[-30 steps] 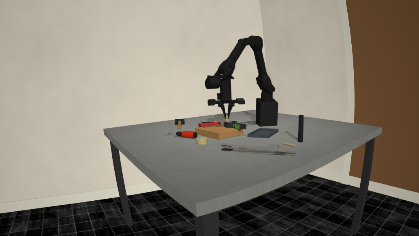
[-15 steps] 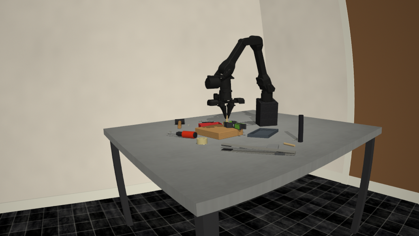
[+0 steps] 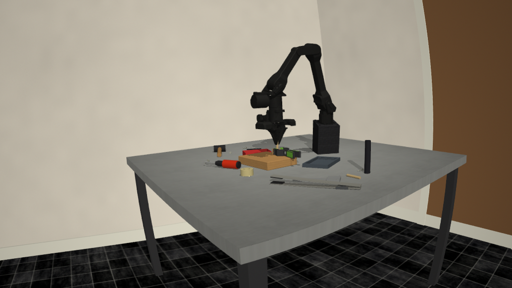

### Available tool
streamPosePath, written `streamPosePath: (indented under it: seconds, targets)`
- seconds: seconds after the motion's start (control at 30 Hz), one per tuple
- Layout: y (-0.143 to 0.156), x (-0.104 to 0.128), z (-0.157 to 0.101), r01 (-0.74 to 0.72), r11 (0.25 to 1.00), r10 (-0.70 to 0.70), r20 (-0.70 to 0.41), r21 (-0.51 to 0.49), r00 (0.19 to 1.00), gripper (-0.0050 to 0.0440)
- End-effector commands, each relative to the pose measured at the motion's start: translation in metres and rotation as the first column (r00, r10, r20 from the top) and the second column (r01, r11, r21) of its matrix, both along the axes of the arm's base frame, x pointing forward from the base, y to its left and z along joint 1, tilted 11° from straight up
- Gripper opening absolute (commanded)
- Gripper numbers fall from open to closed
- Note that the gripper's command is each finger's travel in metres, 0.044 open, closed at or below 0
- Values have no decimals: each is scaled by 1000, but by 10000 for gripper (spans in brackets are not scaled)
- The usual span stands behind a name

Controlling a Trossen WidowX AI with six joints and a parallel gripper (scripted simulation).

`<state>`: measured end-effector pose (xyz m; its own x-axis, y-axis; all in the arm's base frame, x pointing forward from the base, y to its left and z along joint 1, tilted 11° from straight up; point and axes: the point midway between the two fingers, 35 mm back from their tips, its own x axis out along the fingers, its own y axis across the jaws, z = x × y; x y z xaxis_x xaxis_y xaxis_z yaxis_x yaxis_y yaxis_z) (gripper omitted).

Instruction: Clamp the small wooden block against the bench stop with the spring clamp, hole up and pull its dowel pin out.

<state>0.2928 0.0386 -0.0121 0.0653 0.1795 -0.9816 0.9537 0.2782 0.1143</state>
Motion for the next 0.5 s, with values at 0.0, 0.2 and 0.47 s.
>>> streamPosePath:
  seconds: [0.0,0.2,0.47]
  targets:
    - [0,0,2,-146,989,146,28,-13,989,0]
    - [0,0,2,-262,965,263,48,-25,964,0]
    - [0,0,2,-464,884,467,79,-54,881,0]
